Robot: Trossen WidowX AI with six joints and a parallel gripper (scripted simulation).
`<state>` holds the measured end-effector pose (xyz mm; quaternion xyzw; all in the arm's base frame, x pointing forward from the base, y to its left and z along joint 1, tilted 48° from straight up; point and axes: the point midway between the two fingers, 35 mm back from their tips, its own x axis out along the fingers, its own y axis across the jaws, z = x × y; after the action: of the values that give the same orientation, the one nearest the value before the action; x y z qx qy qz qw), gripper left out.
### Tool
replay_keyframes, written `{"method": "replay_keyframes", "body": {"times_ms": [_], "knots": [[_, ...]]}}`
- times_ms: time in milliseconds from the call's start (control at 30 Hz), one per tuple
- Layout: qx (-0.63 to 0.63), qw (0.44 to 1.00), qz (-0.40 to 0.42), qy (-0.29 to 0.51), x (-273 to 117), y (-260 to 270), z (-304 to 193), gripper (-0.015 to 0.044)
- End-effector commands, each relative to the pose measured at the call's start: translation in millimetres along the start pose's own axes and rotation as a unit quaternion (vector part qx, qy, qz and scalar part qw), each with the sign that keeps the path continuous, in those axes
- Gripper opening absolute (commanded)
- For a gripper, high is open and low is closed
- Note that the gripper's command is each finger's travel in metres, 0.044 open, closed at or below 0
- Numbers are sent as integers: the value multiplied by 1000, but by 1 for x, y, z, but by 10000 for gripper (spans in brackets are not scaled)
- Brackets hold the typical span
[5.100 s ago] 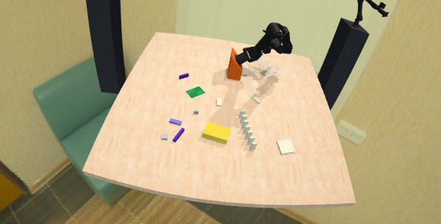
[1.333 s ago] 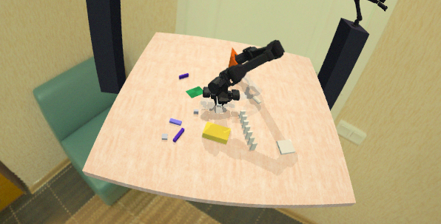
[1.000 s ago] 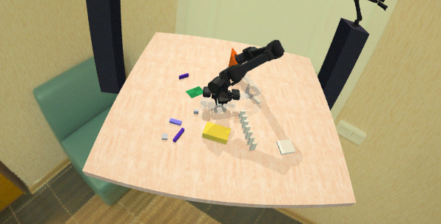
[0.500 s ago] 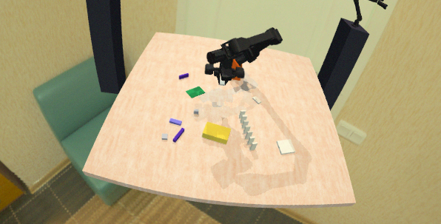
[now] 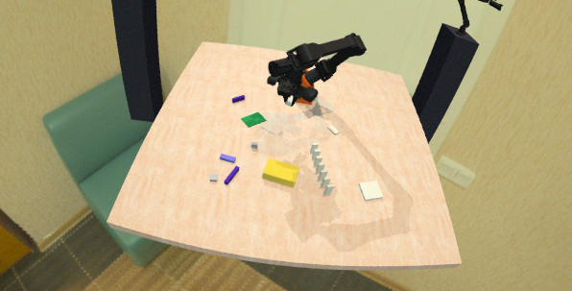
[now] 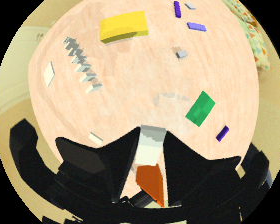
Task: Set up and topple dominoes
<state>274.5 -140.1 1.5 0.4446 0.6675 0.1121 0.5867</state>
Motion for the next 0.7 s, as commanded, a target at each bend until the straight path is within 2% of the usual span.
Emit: {"method": "replay_keyframes", "body": {"times_ms": [0,367,667], "knots": [[187,982,-3,1,-1,-5,-9,107],[186,982,-4,1,0,-5,-9,107],[177,981,-73,-31,20,-15,-8,107]]}}
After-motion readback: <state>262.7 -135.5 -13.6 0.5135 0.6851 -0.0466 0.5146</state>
